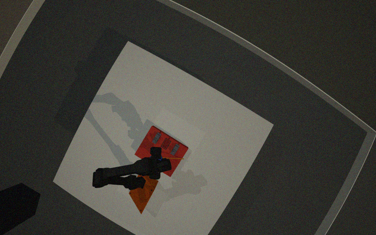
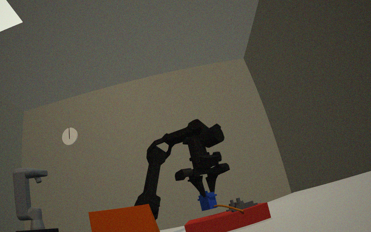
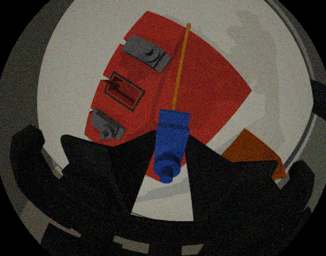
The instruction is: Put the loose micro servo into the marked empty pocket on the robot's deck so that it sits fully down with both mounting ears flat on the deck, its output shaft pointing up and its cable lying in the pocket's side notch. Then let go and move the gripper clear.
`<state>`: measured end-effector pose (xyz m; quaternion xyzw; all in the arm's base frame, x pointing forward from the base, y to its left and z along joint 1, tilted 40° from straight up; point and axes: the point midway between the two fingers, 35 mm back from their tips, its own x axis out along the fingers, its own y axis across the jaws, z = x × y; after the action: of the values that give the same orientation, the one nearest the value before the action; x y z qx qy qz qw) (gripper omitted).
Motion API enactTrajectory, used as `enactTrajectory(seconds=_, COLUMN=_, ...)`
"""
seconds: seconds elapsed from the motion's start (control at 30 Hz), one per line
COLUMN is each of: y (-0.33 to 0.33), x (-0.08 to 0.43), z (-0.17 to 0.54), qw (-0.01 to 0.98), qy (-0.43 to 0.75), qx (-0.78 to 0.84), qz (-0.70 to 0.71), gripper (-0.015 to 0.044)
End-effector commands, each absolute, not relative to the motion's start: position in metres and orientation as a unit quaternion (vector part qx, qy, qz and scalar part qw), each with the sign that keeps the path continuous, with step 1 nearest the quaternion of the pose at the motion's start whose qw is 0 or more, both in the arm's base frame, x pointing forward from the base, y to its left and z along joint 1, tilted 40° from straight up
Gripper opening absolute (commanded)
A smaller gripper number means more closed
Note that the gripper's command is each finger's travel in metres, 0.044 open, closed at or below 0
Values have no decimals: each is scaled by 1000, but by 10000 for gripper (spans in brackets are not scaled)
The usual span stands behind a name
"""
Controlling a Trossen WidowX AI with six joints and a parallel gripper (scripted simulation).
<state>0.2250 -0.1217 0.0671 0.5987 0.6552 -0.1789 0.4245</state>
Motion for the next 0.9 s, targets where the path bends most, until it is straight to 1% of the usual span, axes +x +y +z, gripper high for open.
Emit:
enactTrajectory(seconds=0.0, y=-113, x=227, z=77, qw=425, qy=651, qx=603, qz=-180, gripper=0)
enactTrajectory(seconds=0.2, y=-113, x=227, z=77, qw=449, qy=658, qx=584, qz=-152, gripper=0)
enactTrajectory(seconds=0.87, y=-113, x=227, z=77, qw=621, qy=671, qx=397, qz=81, gripper=0)
